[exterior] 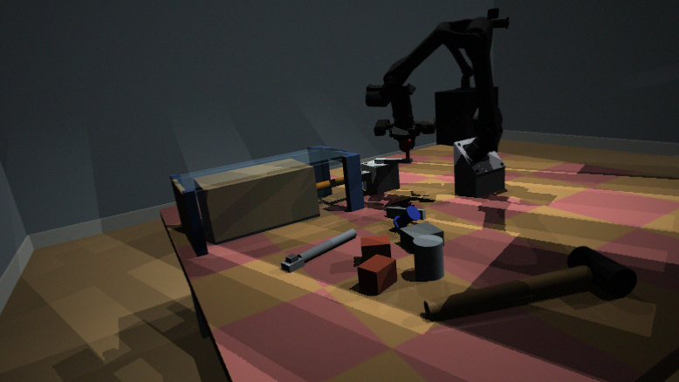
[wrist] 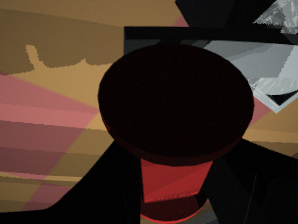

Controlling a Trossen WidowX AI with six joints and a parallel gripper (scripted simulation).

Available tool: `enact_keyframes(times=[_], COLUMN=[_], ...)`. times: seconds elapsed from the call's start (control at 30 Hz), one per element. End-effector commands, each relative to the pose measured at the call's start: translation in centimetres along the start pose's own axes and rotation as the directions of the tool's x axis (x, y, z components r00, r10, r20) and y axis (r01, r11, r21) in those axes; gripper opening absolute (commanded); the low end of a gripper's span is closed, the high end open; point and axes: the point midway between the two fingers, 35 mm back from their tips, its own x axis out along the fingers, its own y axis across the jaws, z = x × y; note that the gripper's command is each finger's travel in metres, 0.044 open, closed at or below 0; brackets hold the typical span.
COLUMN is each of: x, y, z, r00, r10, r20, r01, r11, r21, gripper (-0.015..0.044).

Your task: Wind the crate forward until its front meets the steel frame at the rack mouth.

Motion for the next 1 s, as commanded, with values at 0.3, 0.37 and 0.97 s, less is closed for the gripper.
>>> enact_keyframes(times=[0.3,0.37,0.97], x=[1.0,1.1,1.9], y=[-0.3,-0.3,-1.0], z=[-2.3,-2.5,-4.4], r00=[1.000,1.000,1.000], r10=[0.003,0.003,0.002], r20=[-0.029,-0.029,-0.031], r01=[-0.003,-0.003,-0.002], r11=[1.000,1.000,1.000], r21=[0.009,0.009,0.010], gripper=[0.0000,0.0000,0.0000])
